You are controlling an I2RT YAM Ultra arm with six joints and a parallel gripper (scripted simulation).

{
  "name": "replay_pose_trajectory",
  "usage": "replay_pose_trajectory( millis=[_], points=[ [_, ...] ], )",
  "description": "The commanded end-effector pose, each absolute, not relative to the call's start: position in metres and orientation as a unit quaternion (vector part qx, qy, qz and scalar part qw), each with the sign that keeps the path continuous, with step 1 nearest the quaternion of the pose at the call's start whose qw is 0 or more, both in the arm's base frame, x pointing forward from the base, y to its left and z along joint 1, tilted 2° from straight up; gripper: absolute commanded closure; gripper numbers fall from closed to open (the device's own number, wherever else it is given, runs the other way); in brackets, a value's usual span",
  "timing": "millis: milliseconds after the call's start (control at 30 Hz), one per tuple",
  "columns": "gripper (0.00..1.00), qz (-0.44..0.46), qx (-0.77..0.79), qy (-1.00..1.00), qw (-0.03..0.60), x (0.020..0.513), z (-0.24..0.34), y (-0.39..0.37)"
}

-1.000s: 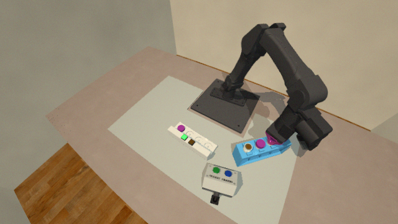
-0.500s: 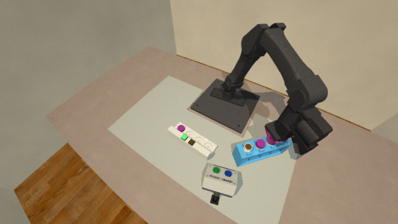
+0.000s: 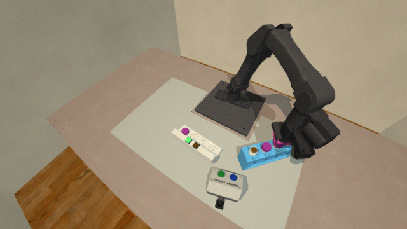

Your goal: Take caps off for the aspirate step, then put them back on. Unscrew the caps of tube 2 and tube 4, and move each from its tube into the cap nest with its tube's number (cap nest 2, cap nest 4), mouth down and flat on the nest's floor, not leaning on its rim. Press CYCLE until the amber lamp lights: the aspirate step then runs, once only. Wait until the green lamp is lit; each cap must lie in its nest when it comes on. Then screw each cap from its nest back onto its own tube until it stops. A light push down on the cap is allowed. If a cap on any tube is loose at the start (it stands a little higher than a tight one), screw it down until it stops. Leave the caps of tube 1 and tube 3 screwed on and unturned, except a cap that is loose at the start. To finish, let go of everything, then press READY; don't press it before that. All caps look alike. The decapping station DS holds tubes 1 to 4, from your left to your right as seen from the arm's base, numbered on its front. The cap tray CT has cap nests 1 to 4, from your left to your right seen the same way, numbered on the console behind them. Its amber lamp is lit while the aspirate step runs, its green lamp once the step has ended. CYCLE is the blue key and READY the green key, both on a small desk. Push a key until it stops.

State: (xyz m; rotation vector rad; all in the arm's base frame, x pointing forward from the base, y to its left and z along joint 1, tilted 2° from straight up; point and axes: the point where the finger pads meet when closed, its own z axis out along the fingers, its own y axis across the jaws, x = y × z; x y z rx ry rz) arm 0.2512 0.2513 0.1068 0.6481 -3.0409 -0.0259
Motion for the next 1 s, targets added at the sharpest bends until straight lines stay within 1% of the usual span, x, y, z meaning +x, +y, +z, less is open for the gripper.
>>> replay_pose_trajectory(
  millis=[0,33,433,767,833,967],
  points=[
    [1.0,-0.012,0.185,-0.983,0.01,0.2532,0.1104,0.2528],
    [0.51,-0.012,0.185,-0.983,0.01,0.2532,0.1104,0.2528],
    [0.51,-0.012,0.185,-0.983,0.01,0.2532,0.1104,0.2527],
    [0.51,-0.014,0.377,-0.926,0.007,0.2532,0.1114,0.2528],
    [0.51,-0.014,0.377,-0.926,0.007,0.2532,0.1114,0.2528],
    [0.51,-0.014,0.45,-0.893,0.006,0.2532,0.1114,0.2528]
  ],
)
